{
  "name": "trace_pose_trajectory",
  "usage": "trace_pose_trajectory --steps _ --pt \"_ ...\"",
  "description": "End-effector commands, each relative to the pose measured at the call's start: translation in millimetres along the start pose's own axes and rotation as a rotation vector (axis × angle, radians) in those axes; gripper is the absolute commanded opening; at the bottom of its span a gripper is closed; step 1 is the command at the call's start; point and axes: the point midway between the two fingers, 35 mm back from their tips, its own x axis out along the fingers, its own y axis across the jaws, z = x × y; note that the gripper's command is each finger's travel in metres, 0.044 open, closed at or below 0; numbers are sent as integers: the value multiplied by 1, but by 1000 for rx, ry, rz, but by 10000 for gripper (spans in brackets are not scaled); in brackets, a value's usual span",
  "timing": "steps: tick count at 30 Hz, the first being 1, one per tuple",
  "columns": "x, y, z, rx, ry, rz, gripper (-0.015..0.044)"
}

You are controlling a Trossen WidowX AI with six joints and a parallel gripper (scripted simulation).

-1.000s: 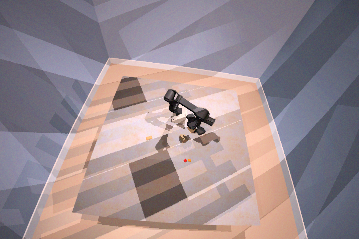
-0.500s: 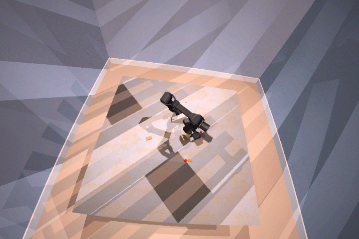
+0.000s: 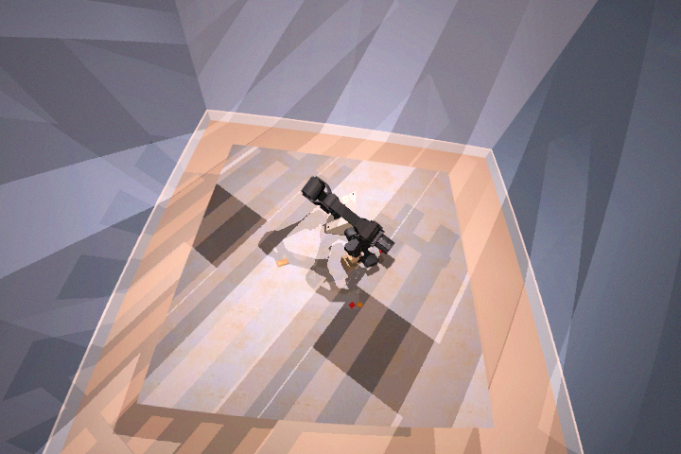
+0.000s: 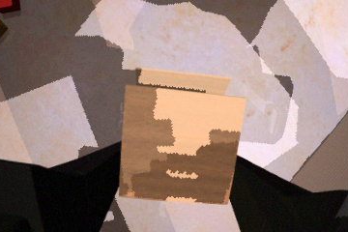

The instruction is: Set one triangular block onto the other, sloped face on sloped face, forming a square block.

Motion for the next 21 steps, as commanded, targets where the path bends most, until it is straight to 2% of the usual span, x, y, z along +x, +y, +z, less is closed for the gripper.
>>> trace_pose_trajectory --steps 1,21 --pt "1 0 1 -6 -6 2 0" --pt "0 2 0 -10 -10 4 0"
